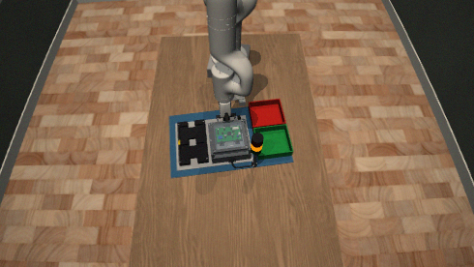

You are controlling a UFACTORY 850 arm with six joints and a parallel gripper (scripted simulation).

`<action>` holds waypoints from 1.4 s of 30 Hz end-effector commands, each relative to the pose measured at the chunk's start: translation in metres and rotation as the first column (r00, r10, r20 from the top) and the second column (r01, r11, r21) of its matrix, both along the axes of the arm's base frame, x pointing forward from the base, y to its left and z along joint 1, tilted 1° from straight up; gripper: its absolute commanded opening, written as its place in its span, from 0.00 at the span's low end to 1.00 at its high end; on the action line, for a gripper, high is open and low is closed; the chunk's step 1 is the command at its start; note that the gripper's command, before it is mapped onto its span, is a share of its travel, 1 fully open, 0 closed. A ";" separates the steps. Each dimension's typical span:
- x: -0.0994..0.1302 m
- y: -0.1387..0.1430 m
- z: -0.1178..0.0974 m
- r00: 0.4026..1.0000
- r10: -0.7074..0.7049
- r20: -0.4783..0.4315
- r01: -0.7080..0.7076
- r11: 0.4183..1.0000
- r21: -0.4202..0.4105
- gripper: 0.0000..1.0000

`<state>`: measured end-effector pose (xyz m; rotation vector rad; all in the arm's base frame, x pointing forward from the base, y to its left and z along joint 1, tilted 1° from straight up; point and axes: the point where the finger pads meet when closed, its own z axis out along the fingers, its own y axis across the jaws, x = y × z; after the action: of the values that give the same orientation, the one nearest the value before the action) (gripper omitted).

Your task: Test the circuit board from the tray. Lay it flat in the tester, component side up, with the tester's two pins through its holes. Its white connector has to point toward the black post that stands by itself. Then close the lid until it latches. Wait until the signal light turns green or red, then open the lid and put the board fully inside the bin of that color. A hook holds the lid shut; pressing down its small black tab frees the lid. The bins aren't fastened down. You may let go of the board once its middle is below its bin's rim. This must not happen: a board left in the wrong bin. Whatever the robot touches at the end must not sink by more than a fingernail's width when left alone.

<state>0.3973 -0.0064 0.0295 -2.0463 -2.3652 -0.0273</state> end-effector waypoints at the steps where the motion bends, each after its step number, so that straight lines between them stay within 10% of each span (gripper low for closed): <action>1: 0.001 0.000 0.000 1.000 0.000 0.001 0.000 1.000 0.000 0.24; 22: 0.001 0.000 0.011 1.000 0.000 0.002 0.000 1.000 0.000 0.24; 42: 0.001 -0.002 0.096 1.000 0.000 0.002 0.000 1.000 0.000 0.24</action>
<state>0.3970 -0.0086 0.1150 -2.0454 -2.3646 -0.0298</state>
